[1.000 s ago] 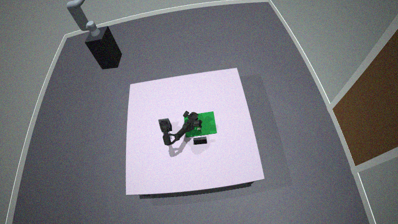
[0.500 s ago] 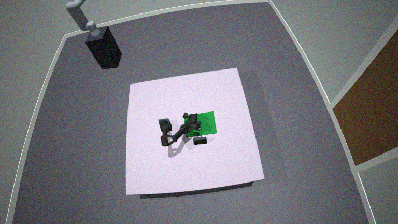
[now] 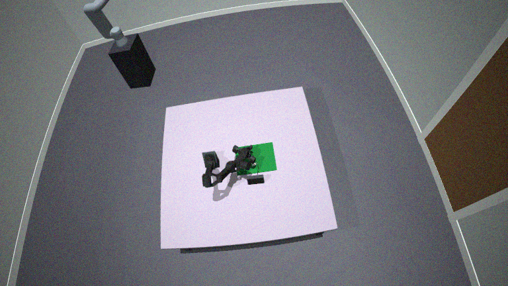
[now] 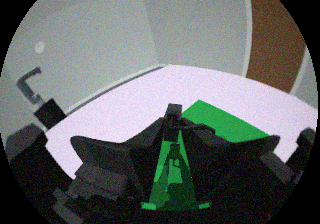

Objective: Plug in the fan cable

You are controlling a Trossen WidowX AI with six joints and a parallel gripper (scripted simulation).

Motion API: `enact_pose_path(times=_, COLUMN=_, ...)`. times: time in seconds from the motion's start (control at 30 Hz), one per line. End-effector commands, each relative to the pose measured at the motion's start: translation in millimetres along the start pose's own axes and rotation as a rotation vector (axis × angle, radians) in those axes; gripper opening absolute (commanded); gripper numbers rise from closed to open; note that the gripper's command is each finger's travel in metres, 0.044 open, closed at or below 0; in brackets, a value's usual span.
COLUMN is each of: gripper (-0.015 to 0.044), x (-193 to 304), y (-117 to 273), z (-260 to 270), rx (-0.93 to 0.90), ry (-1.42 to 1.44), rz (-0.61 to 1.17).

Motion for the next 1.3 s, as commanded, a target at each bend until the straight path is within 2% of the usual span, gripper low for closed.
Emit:
enact_pose_path(times=0.0, gripper=0.0000, x=-0.7, y=6.7, z=0.7, rx=0.037, ry=0.040, rz=-0.049)
enact_pose_path(times=0.43, gripper=0.0000, x=-1.1, y=22.6, z=2.3, rx=0.140, ry=0.149, rz=-0.154)
enact_pose_path(times=1.27, gripper=0.0000, x=-7.6, y=21.5, z=3.9, rx=0.117, ry=0.126, rz=-0.133)
Point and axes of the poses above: the point midway between the two fingers, 35 mm back from their tips, its own y axis back along the fingers, its own z axis across the jaws, x = y × z, the point moved 3 cm from there along y, back along the fingers, and after that the axes turned 6 degrees about y, right-handed, at the moved point
